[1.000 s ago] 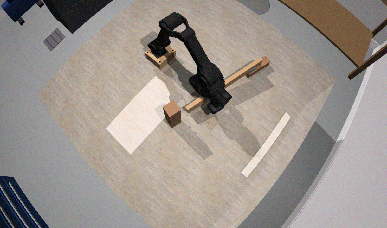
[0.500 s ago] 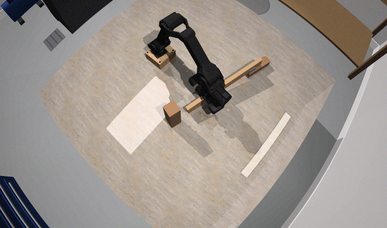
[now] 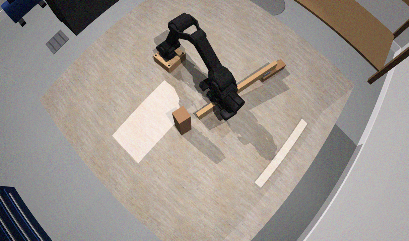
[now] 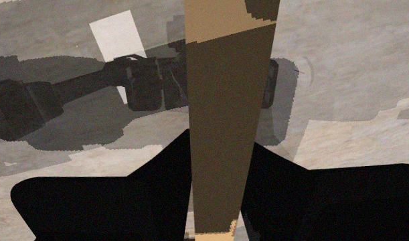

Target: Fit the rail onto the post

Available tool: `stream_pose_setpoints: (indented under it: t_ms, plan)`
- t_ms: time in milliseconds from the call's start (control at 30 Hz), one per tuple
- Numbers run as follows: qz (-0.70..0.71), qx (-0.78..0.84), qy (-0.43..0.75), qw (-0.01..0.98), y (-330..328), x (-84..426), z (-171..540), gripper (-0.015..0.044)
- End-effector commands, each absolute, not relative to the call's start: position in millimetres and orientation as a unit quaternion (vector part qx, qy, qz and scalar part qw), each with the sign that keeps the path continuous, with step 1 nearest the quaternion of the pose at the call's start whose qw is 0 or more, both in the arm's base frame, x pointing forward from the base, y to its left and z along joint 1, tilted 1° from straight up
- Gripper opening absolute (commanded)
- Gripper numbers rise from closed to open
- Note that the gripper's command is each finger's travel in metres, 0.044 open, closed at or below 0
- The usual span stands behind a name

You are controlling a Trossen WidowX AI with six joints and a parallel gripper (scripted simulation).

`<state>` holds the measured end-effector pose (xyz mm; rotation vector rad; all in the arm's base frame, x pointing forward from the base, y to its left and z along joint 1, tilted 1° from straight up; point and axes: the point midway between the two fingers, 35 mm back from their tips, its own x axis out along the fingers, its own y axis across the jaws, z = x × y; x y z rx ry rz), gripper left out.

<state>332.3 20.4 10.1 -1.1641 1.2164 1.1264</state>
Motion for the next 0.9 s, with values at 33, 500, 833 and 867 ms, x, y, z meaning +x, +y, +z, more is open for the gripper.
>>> stream_pose_setpoints:
  t_ms: [33,500,833,867]
  plan:
    - [0.472,-0.485,0.510,0.531,20.3,332.0,12.5,0.0000]
    - [0.472,-0.485,0.510,0.531,20.2,333.1,19.6,0.0000]
    - [0.472,-0.485,0.510,0.531,20.0,334.7,24.7,0.0000]
    - [0.472,-0.485,0.510,0.531,20.0,334.9,25.2,0.0000]
